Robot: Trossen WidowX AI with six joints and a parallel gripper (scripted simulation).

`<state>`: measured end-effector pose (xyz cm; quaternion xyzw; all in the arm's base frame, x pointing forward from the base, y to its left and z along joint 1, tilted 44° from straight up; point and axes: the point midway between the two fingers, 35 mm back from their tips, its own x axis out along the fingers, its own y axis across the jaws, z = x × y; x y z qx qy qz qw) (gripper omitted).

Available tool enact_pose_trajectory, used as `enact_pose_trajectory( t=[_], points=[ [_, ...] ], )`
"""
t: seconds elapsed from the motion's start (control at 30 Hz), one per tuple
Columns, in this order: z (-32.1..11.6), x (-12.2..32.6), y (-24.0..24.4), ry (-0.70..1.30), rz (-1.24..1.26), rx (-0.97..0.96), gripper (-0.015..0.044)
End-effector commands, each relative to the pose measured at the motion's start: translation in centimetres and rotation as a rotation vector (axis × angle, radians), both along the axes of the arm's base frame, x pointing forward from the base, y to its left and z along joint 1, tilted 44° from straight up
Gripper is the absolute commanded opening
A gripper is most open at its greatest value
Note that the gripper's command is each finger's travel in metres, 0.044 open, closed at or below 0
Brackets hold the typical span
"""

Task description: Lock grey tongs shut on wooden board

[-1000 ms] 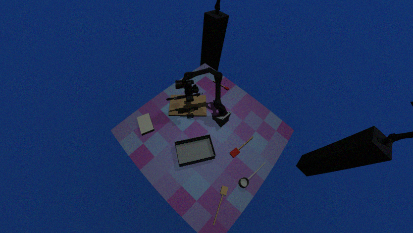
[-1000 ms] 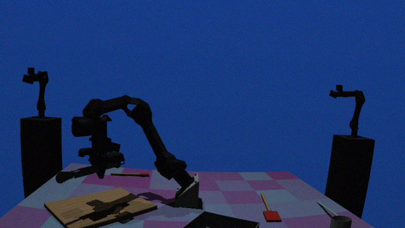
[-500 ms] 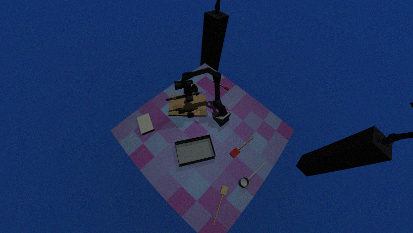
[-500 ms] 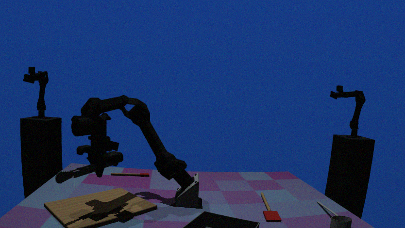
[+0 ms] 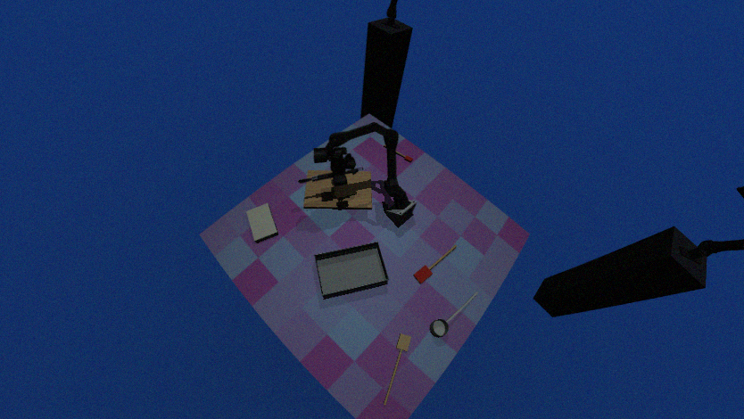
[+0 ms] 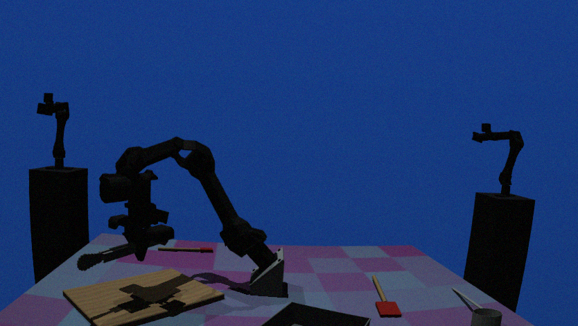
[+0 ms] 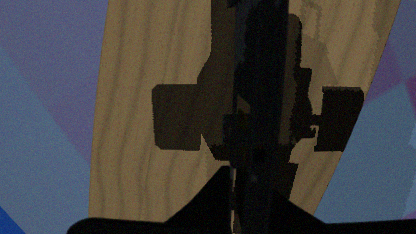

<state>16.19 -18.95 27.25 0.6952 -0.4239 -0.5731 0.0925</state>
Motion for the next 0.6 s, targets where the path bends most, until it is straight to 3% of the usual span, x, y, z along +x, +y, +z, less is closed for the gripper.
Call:
enact_pose_trajectory(
  t=[0.0,0.57],
  points=[
    [-0.6,0.1,-0.5,0.001,0.008,0.004,-0.0150],
    [-2.6,0.1,-2.4,0.000,0.008,0.001,-0.0150]
  ],
)
